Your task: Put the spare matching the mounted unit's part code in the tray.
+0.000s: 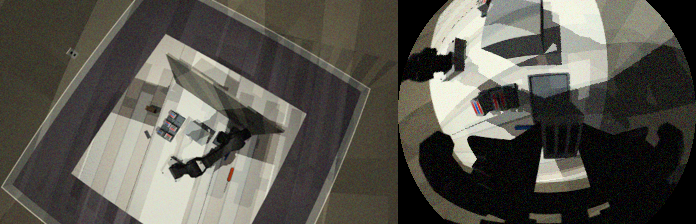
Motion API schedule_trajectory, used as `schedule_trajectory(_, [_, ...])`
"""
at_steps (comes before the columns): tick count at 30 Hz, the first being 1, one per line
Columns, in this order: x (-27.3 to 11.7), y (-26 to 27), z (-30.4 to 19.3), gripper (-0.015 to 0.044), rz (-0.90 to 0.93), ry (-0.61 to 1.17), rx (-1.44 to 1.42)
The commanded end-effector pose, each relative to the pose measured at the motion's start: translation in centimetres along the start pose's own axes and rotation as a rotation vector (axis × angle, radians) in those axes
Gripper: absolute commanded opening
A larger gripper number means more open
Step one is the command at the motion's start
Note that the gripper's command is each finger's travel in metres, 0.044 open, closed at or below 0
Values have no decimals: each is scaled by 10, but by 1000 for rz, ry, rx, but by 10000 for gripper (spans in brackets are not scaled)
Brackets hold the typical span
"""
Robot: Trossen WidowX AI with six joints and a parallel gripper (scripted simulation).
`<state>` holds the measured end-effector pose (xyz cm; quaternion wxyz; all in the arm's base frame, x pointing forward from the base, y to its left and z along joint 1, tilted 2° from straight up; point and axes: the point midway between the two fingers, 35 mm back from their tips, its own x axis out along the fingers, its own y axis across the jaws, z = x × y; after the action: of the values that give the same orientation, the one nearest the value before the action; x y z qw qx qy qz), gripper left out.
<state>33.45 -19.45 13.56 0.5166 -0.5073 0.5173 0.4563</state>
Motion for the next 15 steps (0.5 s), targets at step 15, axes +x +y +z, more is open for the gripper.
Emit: schedule_trajectory(15, [15,-1,0,0,-2,-5,-4])
